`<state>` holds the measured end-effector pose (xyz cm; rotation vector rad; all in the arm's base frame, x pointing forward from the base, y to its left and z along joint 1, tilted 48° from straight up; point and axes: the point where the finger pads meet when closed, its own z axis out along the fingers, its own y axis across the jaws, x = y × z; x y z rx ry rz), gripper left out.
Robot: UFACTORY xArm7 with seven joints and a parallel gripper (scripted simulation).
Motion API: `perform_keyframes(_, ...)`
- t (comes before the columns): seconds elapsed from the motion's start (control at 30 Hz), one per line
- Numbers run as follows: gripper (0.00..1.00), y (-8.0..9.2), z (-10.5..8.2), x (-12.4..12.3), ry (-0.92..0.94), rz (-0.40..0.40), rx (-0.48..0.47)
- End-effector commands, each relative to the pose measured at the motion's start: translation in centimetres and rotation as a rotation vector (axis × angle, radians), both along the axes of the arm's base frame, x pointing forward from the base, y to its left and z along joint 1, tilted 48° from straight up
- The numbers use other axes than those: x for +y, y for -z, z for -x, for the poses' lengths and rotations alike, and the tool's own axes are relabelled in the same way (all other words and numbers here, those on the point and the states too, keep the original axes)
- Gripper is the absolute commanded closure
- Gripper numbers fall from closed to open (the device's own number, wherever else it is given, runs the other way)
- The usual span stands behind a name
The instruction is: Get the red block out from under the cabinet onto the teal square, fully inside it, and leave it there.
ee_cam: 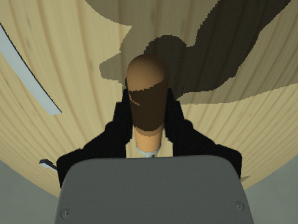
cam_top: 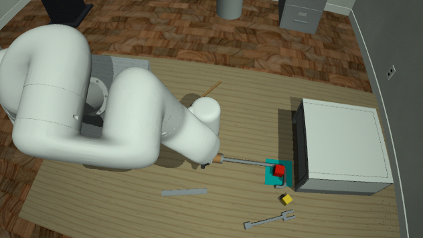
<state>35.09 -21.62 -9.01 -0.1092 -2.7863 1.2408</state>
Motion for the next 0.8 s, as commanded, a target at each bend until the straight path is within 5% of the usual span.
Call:
perform_keyframes(0.0,1.0,0.0,-0.2,0.1,-0.003,-0.002,-0.002)
perform_keyframes(0.77,1.0,1.3,-1.1,1.1,-0.002,-0.002,-0.003)
